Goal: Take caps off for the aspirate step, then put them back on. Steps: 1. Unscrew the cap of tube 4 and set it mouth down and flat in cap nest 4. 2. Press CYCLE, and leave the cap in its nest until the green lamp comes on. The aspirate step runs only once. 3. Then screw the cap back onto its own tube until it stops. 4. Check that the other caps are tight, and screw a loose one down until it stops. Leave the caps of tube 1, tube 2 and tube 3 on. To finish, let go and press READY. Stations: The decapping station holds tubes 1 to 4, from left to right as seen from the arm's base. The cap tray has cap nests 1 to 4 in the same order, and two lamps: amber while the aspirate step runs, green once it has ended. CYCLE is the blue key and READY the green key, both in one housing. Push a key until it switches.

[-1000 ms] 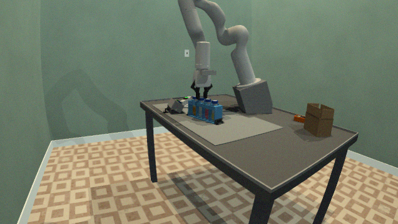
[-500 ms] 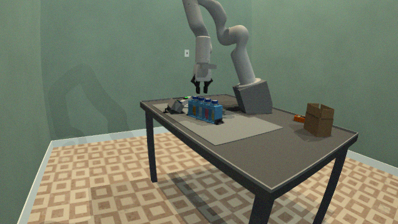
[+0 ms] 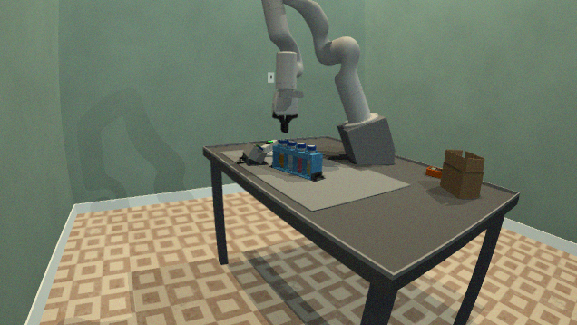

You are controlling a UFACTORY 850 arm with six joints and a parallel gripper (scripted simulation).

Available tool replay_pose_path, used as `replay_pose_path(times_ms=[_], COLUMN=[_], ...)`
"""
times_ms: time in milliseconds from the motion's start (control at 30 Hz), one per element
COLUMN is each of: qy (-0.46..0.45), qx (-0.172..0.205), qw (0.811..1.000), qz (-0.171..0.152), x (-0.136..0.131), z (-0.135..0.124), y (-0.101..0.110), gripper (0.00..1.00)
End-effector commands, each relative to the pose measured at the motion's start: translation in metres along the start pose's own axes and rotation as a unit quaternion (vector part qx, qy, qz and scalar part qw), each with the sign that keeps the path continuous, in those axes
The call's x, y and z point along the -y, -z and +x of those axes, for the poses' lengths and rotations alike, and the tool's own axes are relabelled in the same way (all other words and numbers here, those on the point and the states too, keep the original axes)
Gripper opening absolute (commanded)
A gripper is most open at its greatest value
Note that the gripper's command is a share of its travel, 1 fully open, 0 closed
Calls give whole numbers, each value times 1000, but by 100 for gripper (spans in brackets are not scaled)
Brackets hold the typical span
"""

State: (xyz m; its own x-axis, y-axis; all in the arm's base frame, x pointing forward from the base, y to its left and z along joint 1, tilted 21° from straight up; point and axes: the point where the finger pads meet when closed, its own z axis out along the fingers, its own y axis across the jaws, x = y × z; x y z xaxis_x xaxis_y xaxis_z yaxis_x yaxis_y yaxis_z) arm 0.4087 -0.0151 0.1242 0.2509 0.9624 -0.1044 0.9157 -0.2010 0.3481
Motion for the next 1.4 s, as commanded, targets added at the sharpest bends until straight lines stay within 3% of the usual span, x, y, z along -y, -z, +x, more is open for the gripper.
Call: replay_pose_path(times_ms=[0,200,400,533,1133,1367], qy=[-4,-4,-4,-4,-4,-4], qx=[-2,-2,-2,-2,-1,-1], qw=[1000,1000,1000,1000,1000,1000], qz=[0,0,0,0,0,0], x=[-12,-24,-25,-37,-67,-67], z=[-26,-57,-59,-86,-161,-161], y=[0,0,0,-15,-55,-55], gripper=[0,0,0,0,0,0])
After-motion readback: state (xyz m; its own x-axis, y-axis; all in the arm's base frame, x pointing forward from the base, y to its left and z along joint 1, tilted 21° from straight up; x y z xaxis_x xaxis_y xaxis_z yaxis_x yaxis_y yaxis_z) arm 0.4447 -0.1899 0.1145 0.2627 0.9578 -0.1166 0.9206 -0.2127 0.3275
